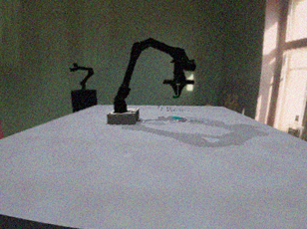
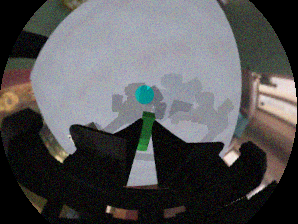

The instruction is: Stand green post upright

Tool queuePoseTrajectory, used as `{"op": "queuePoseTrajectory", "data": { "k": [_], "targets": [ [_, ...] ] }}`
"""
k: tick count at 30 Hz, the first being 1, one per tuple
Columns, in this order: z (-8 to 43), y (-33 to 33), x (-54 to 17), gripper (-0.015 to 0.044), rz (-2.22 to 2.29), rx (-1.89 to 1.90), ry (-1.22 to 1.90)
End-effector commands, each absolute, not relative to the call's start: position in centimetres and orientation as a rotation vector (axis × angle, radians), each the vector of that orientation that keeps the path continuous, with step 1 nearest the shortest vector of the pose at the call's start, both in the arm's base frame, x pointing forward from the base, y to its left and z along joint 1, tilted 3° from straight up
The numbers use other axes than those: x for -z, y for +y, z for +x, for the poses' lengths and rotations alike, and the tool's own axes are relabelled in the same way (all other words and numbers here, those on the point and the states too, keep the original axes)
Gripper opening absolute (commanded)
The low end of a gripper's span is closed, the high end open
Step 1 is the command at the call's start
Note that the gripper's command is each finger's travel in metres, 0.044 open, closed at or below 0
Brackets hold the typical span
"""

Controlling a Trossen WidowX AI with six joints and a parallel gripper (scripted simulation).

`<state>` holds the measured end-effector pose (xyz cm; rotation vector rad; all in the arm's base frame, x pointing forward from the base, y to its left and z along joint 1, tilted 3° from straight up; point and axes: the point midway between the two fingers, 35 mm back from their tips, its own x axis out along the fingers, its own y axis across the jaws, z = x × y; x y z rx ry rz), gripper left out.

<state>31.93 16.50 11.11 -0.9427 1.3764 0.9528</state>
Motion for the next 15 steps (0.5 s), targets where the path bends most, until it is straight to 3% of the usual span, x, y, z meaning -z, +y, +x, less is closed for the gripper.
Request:
{"op": "queuePoseTrajectory", "data": {
  "k": [1,15],
  "targets": [
    [31.66,17.87,-11.35,0.0022,-1.012,-1.03,1.333],
    [32.03,18.68,-10.68,0.0022,-0.981,-1.059,1.286]
  ]
}}
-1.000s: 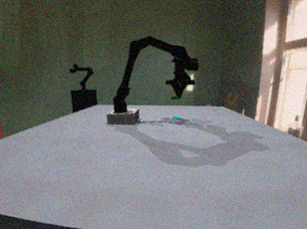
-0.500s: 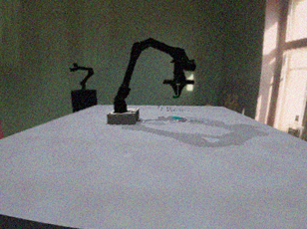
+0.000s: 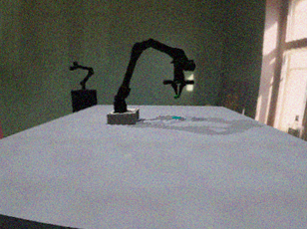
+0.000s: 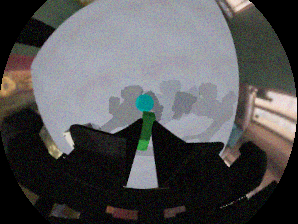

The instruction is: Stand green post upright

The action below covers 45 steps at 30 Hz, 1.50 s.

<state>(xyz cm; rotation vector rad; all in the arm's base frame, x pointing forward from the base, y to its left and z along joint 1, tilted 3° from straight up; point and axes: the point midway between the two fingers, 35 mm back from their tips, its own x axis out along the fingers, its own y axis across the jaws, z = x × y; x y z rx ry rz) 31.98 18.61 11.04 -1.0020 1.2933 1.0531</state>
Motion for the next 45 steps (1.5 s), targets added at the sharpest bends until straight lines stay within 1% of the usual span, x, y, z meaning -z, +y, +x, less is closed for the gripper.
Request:
{"op": "queuePoseTrajectory", "data": {
  "k": [1,45],
  "targets": [
    [32.1,18.7,-10.6,0.0022,-0.973,-1.059,1.281],
    [35.1,20.1,-7.7,0.0022,-0.669,-1.071,1.072]
  ]
}}
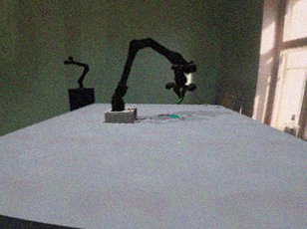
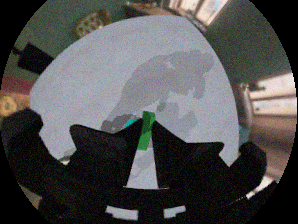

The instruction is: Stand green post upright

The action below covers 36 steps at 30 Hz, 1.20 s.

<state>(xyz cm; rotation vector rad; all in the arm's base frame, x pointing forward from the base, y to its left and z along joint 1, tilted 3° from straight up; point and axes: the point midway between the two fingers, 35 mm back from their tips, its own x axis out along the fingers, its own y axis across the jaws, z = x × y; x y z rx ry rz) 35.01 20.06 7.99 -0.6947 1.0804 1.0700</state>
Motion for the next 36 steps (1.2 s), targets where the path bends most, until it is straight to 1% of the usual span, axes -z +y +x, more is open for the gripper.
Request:
{"op": "queuePoseTrajectory", "data": {
  "k": [1,36],
  "targets": [
    [35.1,20.1,-7.7,0.0022,-0.662,-1.072,1.067],
    [36.8,20.3,-6.7,0.0022,-0.462,-1.094,0.884]
  ]
}}
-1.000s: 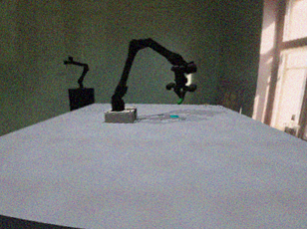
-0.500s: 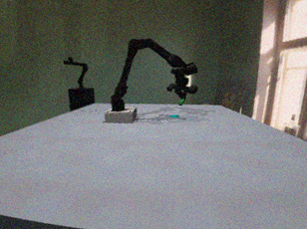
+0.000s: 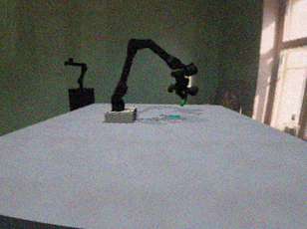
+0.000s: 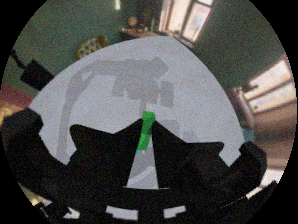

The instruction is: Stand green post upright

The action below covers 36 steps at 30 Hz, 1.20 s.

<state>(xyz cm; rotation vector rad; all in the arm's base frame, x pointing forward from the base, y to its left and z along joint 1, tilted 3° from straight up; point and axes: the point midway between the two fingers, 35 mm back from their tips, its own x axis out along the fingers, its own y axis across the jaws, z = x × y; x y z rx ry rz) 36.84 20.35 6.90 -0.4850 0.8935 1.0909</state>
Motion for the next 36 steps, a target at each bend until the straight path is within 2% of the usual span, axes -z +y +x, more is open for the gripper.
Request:
{"op": "queuePoseTrajectory", "data": {
  "k": [1,36],
  "targets": [
    [36.84,20.29,-6.73,0.0022,-0.457,-1.094,0.879],
    [37.53,19.73,-6.76,0.0022,-0.295,-1.13,0.688]
  ]
}}
